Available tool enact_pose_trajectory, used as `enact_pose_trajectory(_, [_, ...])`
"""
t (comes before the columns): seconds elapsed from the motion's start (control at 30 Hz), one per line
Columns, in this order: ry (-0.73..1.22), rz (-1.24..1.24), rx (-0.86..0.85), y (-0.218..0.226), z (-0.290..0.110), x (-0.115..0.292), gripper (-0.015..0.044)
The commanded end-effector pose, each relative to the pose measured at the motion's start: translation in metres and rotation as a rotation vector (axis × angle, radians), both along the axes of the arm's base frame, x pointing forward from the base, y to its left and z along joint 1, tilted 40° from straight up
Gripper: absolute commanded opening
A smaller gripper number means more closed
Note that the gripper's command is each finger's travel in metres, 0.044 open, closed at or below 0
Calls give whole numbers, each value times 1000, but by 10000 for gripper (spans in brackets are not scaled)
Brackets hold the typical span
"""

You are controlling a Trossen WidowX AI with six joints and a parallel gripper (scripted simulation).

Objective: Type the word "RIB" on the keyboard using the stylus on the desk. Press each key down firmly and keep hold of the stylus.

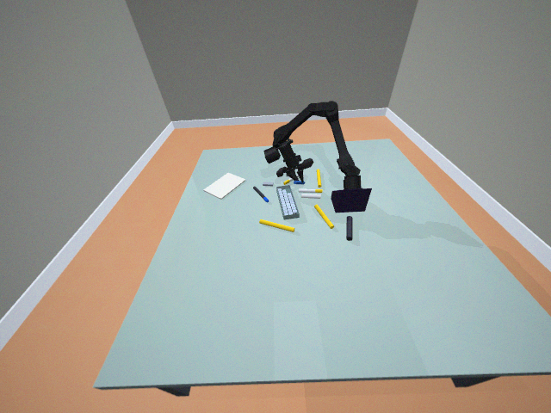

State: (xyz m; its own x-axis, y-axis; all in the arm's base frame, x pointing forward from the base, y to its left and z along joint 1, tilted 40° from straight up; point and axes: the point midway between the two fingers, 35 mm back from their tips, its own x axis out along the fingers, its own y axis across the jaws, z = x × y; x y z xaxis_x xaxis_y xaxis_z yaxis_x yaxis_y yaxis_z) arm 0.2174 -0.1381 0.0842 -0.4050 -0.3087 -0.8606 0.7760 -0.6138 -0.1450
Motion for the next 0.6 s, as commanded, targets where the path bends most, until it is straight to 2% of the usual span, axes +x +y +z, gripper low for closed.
enact_pose_trajectory(0.0, [-21,62,146,11,-5,10,0])
enact_pose_trajectory(0.57, [-321,480,749,64,6,71,0])
